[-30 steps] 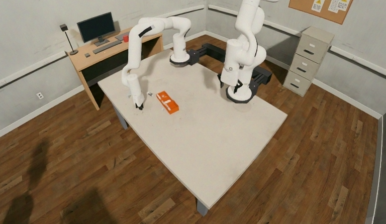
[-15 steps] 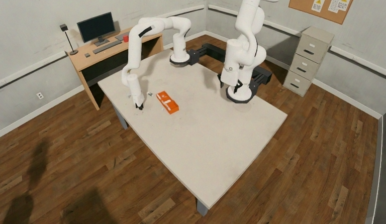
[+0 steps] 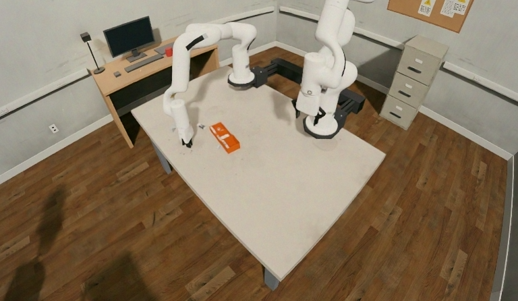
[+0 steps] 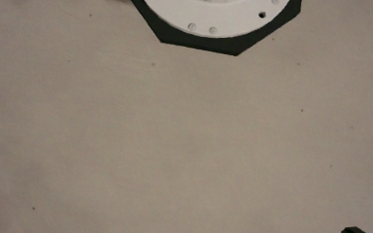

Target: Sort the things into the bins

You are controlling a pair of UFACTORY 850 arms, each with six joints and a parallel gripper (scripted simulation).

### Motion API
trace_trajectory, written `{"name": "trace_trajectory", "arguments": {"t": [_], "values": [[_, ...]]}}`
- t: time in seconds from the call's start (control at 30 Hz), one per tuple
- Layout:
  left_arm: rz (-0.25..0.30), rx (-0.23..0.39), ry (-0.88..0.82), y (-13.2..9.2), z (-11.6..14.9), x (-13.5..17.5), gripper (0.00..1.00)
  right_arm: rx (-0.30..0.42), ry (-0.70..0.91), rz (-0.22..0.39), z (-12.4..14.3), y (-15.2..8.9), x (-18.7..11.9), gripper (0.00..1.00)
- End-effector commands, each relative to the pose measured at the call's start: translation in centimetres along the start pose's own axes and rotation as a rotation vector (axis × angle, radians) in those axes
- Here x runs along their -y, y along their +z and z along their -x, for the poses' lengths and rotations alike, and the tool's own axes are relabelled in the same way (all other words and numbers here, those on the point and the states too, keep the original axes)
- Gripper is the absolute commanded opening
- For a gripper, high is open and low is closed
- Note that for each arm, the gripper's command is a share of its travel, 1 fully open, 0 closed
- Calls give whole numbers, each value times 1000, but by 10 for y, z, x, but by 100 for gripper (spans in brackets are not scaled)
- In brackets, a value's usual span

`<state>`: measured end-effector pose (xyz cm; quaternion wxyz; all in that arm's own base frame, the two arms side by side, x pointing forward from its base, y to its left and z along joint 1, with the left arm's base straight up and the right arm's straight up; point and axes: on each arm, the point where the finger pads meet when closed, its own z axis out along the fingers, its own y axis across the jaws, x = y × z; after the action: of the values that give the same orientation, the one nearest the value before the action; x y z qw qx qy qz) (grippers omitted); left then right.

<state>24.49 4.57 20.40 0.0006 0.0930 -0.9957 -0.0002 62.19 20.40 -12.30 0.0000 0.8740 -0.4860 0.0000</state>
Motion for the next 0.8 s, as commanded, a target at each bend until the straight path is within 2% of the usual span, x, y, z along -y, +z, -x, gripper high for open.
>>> {"name": "trace_trajectory", "arguments": {"t": [0.0,0.6,0.77], "values": [[0,1,0,0,1,0,100,-1,0,-2,0,-8,1,11],[0,1,0,0,1,0,100,-1,0,-2,0,-61,1,11],[0,1,0,0,1,0,100,-1,0,-2,0,-61,1,11]]}}
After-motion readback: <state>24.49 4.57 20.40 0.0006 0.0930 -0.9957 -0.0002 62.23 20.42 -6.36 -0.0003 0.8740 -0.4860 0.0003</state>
